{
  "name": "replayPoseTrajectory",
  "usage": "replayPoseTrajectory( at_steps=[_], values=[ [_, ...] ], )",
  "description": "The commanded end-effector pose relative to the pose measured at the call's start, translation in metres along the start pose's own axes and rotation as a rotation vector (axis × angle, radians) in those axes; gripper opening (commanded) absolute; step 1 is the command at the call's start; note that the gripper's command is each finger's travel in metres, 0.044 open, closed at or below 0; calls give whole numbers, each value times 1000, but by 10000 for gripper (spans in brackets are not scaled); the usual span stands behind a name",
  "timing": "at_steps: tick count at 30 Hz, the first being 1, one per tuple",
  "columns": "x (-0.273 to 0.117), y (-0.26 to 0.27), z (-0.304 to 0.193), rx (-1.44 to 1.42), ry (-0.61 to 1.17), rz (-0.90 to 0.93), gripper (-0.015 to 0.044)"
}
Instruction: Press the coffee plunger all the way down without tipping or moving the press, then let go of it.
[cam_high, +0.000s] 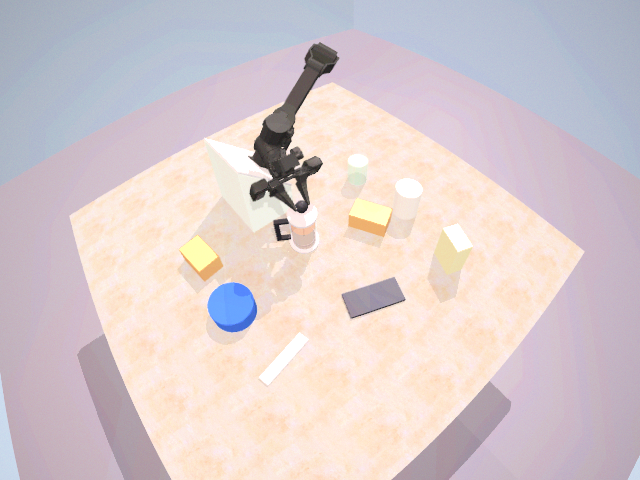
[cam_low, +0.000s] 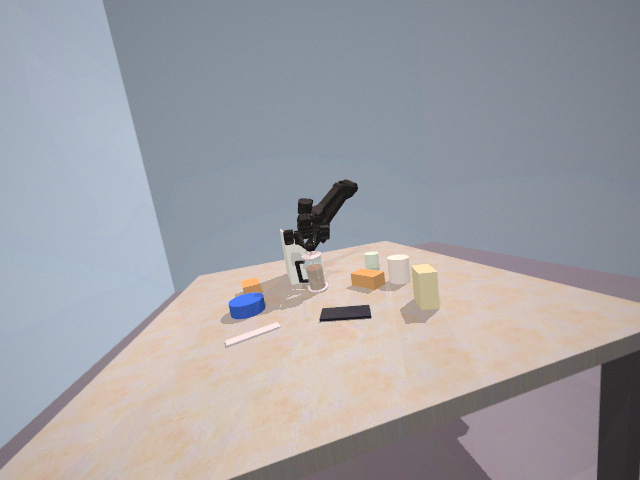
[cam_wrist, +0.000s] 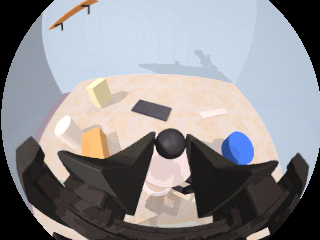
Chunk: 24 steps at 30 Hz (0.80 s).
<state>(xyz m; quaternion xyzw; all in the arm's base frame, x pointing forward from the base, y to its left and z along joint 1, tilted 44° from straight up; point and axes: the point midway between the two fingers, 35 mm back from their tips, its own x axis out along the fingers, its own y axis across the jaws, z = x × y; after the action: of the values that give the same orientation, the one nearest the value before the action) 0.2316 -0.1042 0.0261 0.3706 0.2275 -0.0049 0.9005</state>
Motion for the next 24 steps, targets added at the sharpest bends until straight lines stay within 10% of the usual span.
replayPoseTrajectory(
  at_steps=[1, 10, 24],
  values=[
    [0, 0, 0, 2, 2, 0, 204],
    [0, 0, 0, 2, 2, 0, 440],
    [-38, -3, 35, 6, 33, -12, 440]
  ],
)
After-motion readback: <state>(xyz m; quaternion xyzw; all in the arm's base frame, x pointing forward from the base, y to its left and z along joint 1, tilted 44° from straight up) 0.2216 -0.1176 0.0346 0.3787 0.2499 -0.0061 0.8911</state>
